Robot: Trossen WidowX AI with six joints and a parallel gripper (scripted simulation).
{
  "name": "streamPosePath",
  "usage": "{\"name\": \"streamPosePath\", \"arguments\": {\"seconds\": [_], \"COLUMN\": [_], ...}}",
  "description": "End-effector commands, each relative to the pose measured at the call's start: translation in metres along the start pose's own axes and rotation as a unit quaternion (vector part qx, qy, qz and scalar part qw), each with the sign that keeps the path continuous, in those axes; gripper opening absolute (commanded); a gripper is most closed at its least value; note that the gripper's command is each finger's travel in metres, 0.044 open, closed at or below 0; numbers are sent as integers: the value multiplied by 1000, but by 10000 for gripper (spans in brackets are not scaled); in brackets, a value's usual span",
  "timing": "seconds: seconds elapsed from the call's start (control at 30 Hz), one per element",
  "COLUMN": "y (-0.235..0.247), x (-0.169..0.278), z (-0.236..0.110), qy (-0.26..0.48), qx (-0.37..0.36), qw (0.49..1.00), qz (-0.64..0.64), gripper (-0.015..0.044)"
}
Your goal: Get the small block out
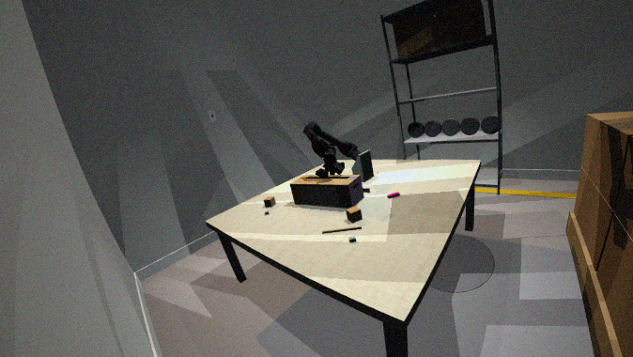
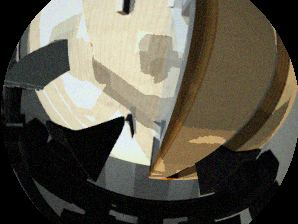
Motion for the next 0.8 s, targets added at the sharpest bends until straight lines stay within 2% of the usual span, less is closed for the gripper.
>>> {"name": "streamPosePath", "arguments": {"seconds": [0.0,0.77], "y": [1,7], "x": [6,32], "z": [3,12], "qy": [2,3], "qx": [-1,-1], "qw": [1000,1000], "qz": [0,0], "gripper": [400,400]}}
Point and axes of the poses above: the point midway between the two fingers, 35 mm back from their tips, its own z axis out along the fingers, its own y axis across the jaws, x = y × z, the point moved 9 cm from there along -z, back along the fingers, and after that the axes turned 13 degrees about -z, right-handed, at the moved point
